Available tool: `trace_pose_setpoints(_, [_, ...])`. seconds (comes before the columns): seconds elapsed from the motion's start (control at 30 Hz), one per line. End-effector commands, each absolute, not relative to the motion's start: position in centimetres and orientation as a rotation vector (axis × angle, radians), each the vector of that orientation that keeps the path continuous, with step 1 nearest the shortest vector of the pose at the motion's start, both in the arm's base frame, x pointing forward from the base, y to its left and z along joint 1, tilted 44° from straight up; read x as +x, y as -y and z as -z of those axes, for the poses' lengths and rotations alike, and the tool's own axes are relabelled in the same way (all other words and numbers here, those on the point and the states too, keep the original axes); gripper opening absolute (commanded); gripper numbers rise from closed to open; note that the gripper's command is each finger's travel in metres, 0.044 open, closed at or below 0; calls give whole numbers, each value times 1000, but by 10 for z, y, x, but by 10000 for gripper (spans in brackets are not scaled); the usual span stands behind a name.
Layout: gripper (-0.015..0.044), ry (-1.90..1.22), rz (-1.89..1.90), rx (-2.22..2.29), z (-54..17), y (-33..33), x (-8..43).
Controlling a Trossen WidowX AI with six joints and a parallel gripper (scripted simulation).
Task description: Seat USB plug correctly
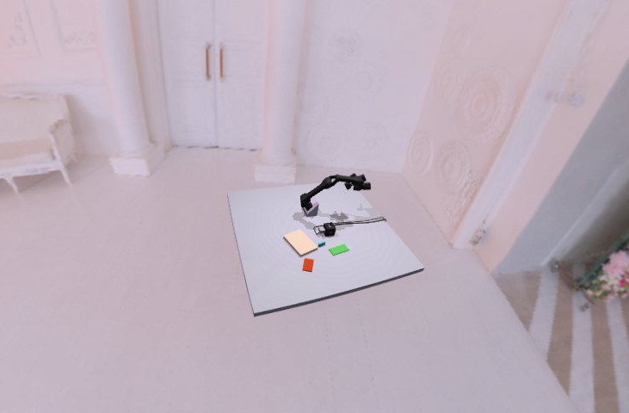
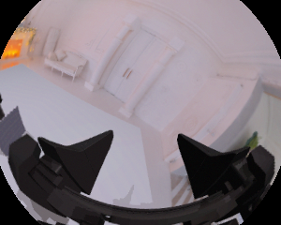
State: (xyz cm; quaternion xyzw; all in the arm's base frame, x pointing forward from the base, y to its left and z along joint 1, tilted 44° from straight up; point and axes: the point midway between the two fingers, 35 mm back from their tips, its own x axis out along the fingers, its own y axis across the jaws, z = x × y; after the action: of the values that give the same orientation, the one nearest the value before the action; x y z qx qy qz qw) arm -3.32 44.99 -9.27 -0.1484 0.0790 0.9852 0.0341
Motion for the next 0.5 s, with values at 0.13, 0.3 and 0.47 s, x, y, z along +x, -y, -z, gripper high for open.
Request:
trace_pose_setpoints(0.13, [440,-690,-2849,-880,91,-416,33])
trace_pose_setpoints(0.3, [440,-1140,-2436,-1281,80,-362,112])
trace_pose_setpoints(0.47, [440,-1460,-1891,-1558,53,-294,184])
